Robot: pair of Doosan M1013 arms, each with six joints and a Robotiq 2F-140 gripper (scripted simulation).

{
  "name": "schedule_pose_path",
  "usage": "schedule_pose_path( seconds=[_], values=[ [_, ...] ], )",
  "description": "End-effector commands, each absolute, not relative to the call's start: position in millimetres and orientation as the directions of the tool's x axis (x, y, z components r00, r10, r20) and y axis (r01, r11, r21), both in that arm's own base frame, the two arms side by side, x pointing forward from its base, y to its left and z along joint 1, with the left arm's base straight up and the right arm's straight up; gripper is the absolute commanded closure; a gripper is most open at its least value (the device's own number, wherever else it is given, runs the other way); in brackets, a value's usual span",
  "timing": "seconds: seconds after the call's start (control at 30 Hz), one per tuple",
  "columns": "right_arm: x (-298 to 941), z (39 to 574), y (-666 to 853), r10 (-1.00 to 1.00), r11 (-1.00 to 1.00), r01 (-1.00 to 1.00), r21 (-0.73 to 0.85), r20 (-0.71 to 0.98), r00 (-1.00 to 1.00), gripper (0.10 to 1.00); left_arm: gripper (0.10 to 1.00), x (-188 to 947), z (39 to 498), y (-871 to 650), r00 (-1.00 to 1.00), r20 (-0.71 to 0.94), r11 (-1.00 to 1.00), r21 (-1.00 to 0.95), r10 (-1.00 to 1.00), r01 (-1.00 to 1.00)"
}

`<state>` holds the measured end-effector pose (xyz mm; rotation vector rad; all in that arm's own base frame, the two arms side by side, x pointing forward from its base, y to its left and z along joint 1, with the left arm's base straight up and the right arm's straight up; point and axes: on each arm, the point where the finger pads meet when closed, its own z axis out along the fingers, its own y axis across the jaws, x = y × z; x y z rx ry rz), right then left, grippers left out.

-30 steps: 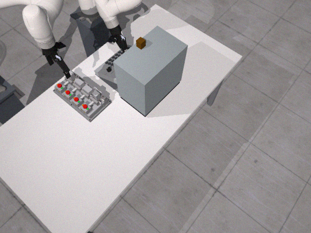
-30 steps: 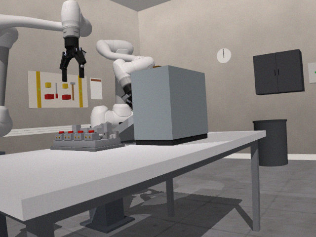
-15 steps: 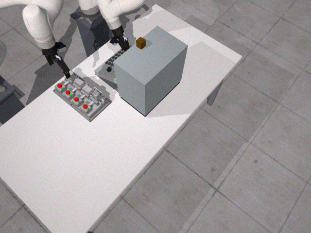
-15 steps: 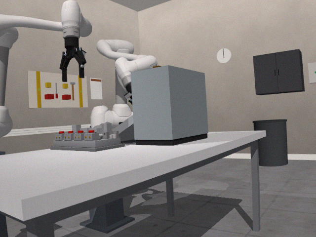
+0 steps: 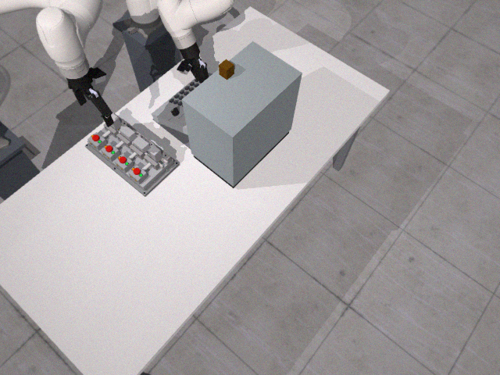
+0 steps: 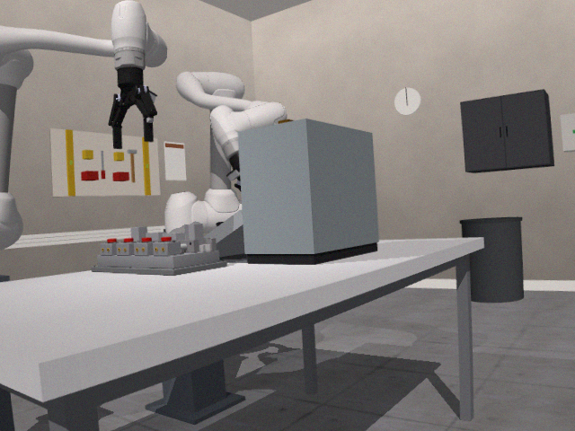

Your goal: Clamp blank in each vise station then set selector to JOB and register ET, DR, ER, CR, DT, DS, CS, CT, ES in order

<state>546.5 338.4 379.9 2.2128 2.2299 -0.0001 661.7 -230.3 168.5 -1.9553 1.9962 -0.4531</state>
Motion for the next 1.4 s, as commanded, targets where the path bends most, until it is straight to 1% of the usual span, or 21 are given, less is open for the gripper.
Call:
schedule_pose_path(
  seconds=[0.0,0.43,0.6,0.8,1.37],
  values=[
    [546.6,380.9,338.5,1.0,0.008,1.0,0.001,0.001,-0.008,0.098,0.999,662.2,169.0,-230.4,-0.021,0.0,0.019,-0.433,-1.0,-0.901],
    [546.6,380.9,338.5,1.0,0.008,1.0,0.001,0.001,-0.008,0.098,0.999,662.3,168.7,-230.4,-0.021,0.0,0.019,-0.433,-1.0,-0.901],
    [546.6,380.9,338.5,1.0,0.008,1.0,0.001,0.001,-0.008,0.098,0.999,657.8,178.1,-230.3,-0.021,0.0,0.019,-0.433,-1.0,-0.901],
    [546.6,380.9,338.5,1.0,0.008,1.0,0.001,0.001,-0.008,0.098,0.999,657.1,178.1,-263.5,-0.021,0.0,0.019,-0.433,-1.0,-0.901],
    [546.6,380.9,338.5,1.0,0.008,1.0,0.001,0.001,-0.008,0.098,0.999,660.8,170.3,-264.4,-0.021,0.0,0.019,-0.433,-1.0,-0.901]
  ],
)
